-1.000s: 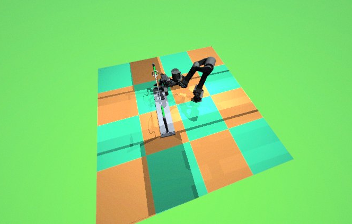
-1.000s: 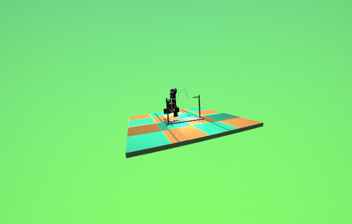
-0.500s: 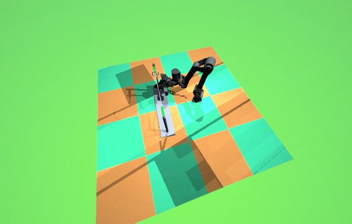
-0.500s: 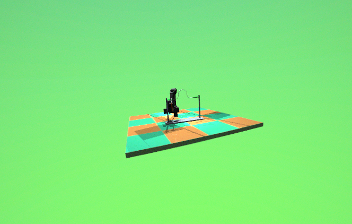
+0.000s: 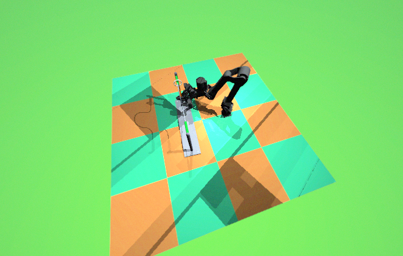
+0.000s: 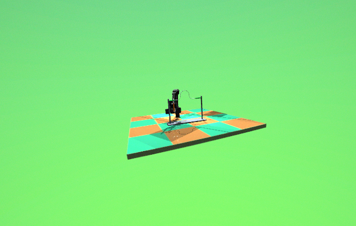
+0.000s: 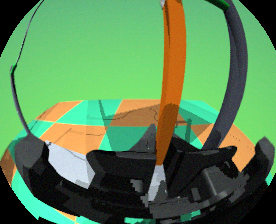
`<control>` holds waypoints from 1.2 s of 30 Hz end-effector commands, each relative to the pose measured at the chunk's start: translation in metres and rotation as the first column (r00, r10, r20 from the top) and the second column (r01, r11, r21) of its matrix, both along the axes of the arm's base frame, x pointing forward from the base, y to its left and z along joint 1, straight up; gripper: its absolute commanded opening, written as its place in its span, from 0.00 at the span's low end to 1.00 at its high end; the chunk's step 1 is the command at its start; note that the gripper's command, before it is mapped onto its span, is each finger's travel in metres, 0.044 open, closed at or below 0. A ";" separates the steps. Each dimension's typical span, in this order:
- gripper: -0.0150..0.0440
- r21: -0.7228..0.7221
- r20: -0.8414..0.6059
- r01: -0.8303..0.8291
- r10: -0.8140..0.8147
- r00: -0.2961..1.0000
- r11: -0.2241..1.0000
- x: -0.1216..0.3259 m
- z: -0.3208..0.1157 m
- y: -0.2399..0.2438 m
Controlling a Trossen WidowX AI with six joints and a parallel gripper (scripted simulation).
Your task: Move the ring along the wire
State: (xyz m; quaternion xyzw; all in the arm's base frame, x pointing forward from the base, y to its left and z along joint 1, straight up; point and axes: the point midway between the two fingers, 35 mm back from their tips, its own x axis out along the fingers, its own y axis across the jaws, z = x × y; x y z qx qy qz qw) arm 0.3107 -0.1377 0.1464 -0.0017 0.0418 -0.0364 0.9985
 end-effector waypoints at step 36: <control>0.00 -0.004 0.008 0.004 -0.004 1.000 1.000 0.002 0.004 0.009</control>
